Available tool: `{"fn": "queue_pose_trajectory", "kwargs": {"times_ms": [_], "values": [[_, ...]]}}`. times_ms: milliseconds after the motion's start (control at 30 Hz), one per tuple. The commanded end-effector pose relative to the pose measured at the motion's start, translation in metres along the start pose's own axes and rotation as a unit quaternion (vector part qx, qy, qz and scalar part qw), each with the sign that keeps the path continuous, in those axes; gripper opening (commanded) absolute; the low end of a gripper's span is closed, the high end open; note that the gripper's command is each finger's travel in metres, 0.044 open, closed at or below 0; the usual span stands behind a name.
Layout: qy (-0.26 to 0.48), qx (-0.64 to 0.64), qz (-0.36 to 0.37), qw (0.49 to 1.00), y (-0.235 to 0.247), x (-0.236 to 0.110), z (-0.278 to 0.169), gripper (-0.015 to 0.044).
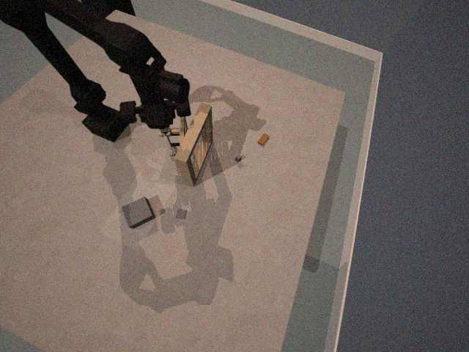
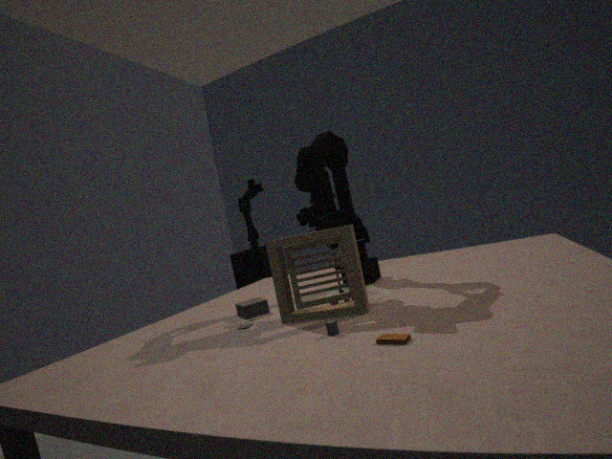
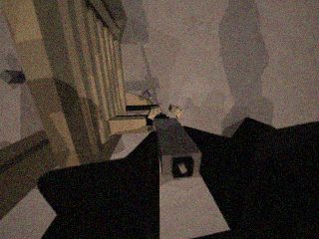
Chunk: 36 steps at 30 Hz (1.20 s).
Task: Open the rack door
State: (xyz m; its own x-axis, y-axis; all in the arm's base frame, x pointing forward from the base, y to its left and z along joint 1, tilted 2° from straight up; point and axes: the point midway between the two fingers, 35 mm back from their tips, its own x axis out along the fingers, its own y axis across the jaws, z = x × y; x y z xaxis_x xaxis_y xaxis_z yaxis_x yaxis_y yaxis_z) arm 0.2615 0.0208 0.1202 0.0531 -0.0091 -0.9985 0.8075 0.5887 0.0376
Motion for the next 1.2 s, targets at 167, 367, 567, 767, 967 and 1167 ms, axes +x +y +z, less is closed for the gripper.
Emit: {"fn": "queue_pose_trajectory", "kwargs": {"times_ms": [167,367,567,767,967,1167], "values": [[-0.003,-0.078,0.003,0.997,-0.015,0.000,0.006,0.0011],[-0.003,-0.121,0.002,0.993,-0.025,0.000,0.011,0.0011],[-0.004,-0.163,0.002,0.987,-0.035,0.000,0.017,0.0011],[-0.004,-0.202,0.001,0.979,-0.044,0.000,0.023,0.0011],[-0.004,-0.240,0.001,0.971,-0.052,0.000,0.030,0.0011],[-0.004,-0.278,0.000,0.961,-0.060,0.000,0.037,0.0011]]}}
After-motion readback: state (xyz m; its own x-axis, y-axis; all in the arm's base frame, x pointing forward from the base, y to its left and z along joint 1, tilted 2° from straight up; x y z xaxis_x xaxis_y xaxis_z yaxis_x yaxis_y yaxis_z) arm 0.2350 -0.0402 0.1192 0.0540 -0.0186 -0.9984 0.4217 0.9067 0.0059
